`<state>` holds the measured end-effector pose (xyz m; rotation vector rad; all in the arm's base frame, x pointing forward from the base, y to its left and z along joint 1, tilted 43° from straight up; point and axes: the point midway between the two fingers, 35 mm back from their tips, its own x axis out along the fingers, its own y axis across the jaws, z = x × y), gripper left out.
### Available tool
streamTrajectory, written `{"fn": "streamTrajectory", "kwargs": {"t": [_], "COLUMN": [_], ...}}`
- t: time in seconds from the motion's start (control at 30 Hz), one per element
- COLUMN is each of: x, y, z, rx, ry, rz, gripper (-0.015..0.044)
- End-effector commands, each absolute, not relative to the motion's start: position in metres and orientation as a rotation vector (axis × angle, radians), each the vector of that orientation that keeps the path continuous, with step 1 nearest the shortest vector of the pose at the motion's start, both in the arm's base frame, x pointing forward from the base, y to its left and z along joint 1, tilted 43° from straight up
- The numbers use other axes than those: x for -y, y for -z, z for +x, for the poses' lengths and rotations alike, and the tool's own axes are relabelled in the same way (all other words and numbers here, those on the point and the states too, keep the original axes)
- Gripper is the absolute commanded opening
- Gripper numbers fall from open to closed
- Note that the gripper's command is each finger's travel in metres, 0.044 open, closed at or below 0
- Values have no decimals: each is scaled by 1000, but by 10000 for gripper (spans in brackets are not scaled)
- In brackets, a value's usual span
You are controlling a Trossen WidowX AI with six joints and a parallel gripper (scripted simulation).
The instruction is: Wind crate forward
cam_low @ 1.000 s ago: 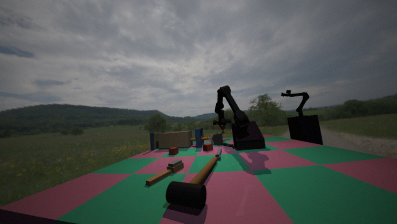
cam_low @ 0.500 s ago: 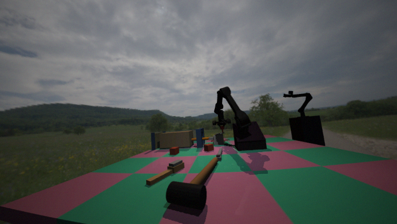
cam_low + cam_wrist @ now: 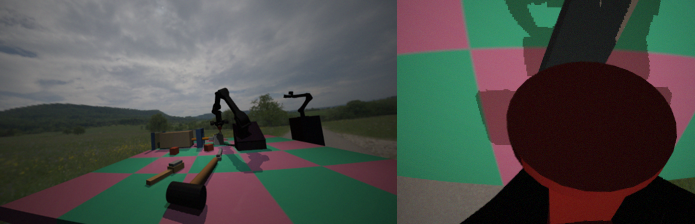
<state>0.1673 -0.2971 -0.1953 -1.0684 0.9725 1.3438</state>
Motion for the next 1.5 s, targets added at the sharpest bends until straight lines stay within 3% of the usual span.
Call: {"fn": "streamTrajectory", "kwargs": {"t": [0.0, 1.47], "x": [293, 285], "y": [196, 189], "z": [185, 234], "rx": [-937, -932], "ry": [-1331, -1329], "rz": [-1079, -1080], "gripper": [0, 0]}}
